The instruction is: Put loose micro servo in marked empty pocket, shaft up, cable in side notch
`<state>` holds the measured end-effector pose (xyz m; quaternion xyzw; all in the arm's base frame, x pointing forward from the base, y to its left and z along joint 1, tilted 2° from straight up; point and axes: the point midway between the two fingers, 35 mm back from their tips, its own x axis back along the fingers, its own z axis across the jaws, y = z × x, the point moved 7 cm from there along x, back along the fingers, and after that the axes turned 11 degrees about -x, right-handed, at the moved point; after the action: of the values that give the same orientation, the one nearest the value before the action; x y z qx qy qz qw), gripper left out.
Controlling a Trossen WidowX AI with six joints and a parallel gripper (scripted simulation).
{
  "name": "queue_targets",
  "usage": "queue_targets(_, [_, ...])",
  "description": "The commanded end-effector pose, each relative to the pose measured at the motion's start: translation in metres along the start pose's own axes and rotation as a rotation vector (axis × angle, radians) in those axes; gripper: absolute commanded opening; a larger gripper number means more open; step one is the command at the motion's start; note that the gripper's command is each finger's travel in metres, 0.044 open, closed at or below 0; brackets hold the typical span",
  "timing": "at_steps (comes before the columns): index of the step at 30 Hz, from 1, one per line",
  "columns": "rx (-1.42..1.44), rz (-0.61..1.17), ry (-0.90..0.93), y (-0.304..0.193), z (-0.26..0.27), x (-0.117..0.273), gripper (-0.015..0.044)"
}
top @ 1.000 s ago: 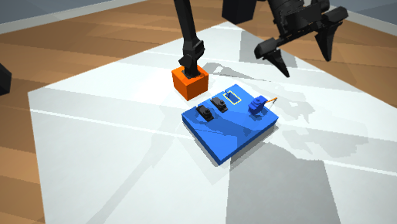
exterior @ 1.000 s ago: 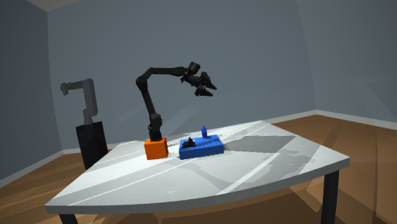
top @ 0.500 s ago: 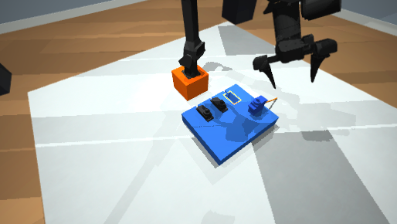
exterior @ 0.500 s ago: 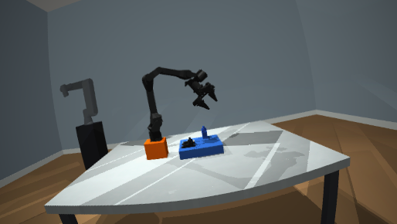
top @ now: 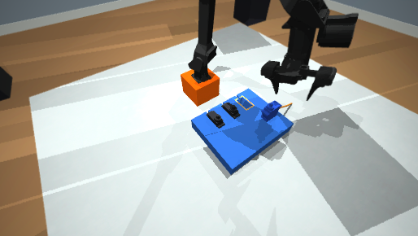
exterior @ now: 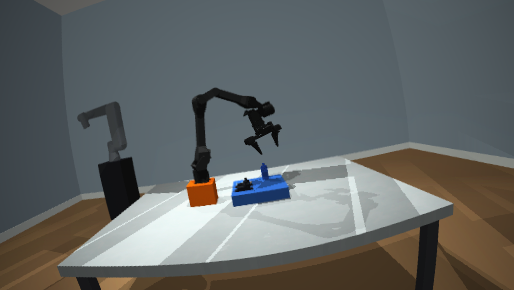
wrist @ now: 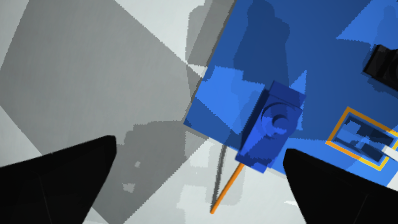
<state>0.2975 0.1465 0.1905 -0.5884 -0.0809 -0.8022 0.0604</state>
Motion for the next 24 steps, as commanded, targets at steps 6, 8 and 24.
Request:
queue_targets(6, [-0.235,0.009,-0.21,-0.008,-0.017,-0.025,0.044])
queue_targets(8, [-0.283,0.004,-0.25,-0.009,-0.021,-0.029,0.044])
queue_targets(24, [-0.3,0.001,-0.265,-0.011,-0.03,-0.055,0.044])
